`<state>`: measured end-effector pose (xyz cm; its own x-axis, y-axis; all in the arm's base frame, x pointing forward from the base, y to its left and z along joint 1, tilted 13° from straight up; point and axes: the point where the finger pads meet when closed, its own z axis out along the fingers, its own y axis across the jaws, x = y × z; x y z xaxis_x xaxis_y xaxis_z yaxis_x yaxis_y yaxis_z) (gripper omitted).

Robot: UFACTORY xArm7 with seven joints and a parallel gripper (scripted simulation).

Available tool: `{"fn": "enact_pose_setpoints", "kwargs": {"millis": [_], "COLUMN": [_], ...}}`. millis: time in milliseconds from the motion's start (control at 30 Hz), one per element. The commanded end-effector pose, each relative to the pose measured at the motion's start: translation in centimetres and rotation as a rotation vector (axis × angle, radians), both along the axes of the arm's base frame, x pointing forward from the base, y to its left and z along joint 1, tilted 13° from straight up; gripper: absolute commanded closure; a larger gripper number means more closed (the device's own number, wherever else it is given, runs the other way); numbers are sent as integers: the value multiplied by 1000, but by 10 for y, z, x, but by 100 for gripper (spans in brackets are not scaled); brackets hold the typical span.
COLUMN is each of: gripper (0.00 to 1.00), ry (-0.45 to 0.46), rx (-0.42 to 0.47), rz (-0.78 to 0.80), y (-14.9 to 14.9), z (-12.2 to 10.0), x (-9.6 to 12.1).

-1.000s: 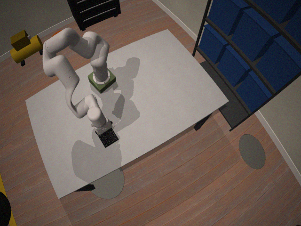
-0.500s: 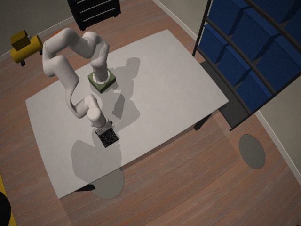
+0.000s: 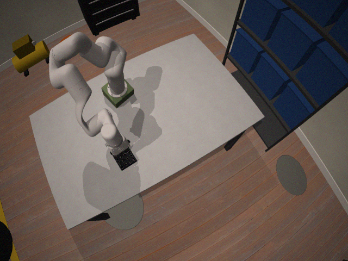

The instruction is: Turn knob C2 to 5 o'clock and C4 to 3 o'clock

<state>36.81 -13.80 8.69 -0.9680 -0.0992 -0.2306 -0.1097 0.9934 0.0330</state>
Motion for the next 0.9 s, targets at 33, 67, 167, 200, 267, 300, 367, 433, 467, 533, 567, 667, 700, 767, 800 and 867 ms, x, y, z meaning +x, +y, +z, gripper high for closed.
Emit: {"fn": "enact_pose_setpoints", "kwargs": {"millis": [33, 67, 167, 200, 267, 300, 367, 433, 467, 533, 567, 667, 700, 767, 800, 867], "gripper": [81, 81, 81, 81, 81, 81, 81, 81, 81, 81, 81, 81, 81, 81, 81, 81], "ry": [-2, -2, -2, -2, -2, -2, -2, -2, -2, -1, -1, 0, 0, 0, 0, 0], "rx": [-1, -1, -1, -1, -1, -1, -1, -1, -1, -1, -1, -1, -1, -1, -1, -1], "rz": [0, 0, 0, 0, 0, 1, 2, 4, 5, 8, 10, 13, 13, 13, 13, 13], "y": [0, 0, 0, 0, 0, 0, 0, 0, 0, 0, 0, 0, 0, 0, 0, 0], "z": [1, 1, 1, 1, 1, 1, 0, -1, -1, -2, -3, -5, -5, -6, -7, -9], "x": [1, 1, 1, 1, 1, 1, 1, 1, 1, 1, 2, 2, 2, 2, 3, 3]}}
